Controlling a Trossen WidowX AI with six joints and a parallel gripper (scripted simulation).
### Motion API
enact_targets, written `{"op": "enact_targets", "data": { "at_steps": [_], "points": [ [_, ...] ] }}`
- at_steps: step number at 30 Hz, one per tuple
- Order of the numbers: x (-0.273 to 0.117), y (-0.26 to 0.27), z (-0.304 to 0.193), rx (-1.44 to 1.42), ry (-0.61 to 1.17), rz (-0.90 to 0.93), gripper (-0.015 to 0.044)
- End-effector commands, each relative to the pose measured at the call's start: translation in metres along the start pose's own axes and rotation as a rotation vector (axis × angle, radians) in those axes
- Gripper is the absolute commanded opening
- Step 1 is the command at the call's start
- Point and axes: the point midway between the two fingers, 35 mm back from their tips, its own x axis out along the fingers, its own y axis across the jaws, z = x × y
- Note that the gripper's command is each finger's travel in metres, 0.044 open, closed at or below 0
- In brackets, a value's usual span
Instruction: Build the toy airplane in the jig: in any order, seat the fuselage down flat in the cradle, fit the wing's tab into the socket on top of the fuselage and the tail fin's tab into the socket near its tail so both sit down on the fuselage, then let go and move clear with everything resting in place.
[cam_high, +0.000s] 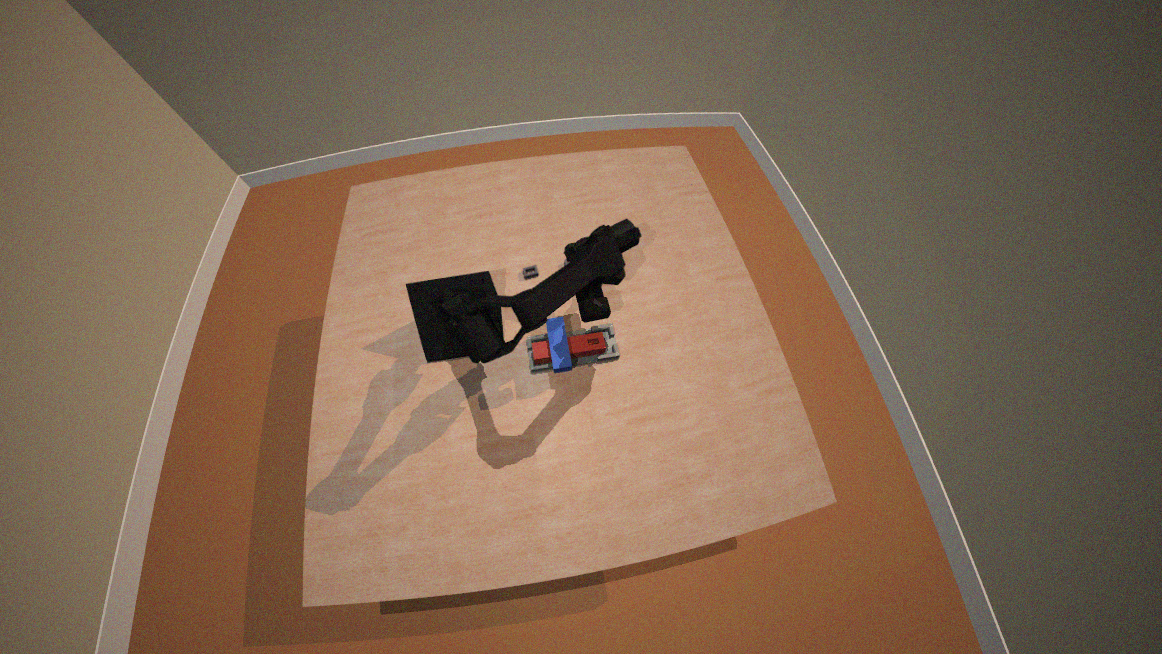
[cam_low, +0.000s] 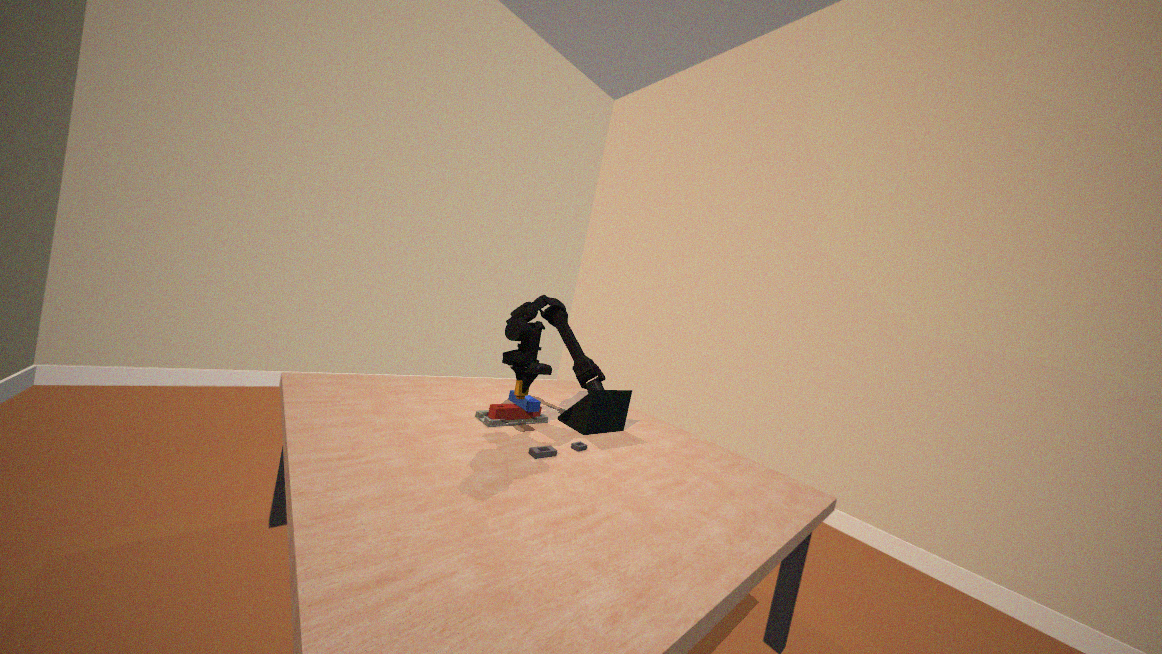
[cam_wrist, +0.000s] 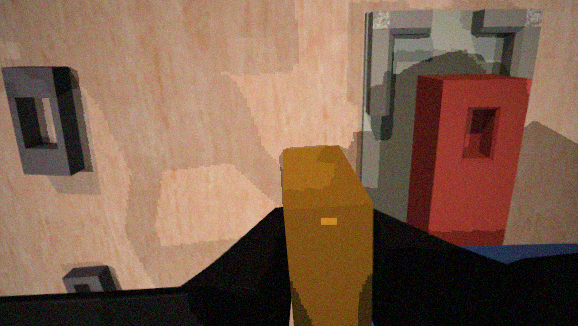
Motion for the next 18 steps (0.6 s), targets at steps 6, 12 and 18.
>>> {"op": "enact_targets", "data": {
  "at_steps": [6, 12, 18],
  "points": [
    [0.003, -0.031, 0.005, 0.018, -0.006, -0.02, 0.0],
    [0.007, -0.049, 0.005, 0.026, -0.002, -0.034, 0.0],
    [0.01, -0.067, 0.005, 0.034, 0.004, -0.048, 0.0]
  ]
}}
